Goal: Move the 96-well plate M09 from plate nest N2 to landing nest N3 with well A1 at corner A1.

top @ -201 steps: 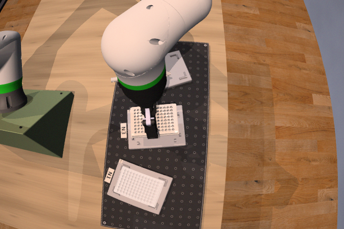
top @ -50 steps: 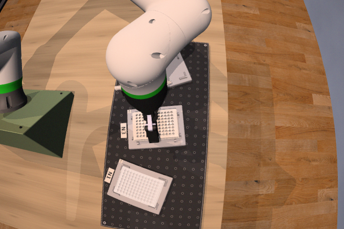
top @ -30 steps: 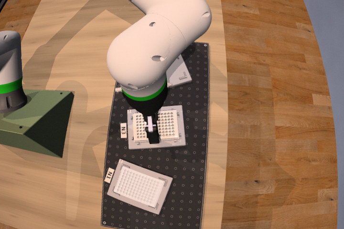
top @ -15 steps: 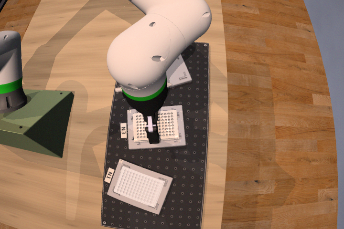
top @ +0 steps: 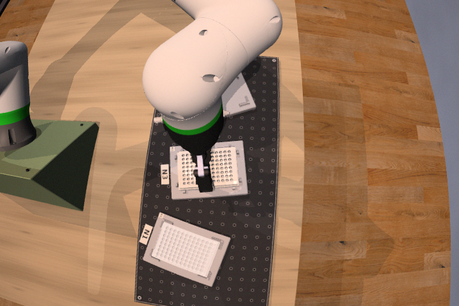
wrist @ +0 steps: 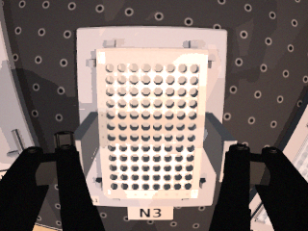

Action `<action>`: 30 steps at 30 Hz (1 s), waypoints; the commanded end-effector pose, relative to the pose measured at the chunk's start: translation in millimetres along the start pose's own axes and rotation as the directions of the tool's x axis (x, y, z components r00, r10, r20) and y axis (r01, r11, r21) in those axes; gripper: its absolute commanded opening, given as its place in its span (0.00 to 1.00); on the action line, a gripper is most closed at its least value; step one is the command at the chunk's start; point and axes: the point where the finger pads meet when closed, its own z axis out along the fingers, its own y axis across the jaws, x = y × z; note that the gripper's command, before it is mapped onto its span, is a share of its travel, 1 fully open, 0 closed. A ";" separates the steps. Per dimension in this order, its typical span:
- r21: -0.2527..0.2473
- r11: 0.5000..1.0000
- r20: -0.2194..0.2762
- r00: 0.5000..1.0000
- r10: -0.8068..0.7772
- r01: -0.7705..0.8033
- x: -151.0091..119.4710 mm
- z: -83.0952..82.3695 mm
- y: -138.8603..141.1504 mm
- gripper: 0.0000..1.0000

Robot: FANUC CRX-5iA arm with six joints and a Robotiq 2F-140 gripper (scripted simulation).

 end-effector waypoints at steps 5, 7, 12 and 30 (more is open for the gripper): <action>0.000 1.000 0.000 1.000 0.000 0.000 0.1 -0.2 0.2 0.00; 0.000 1.000 0.000 1.000 0.000 0.000 0.1 -0.2 0.2 0.00; 0.000 1.000 0.000 1.000 0.000 0.000 0.1 -0.2 0.2 0.66; 0.000 1.000 0.000 1.000 0.000 0.000 0.1 -0.2 0.2 0.66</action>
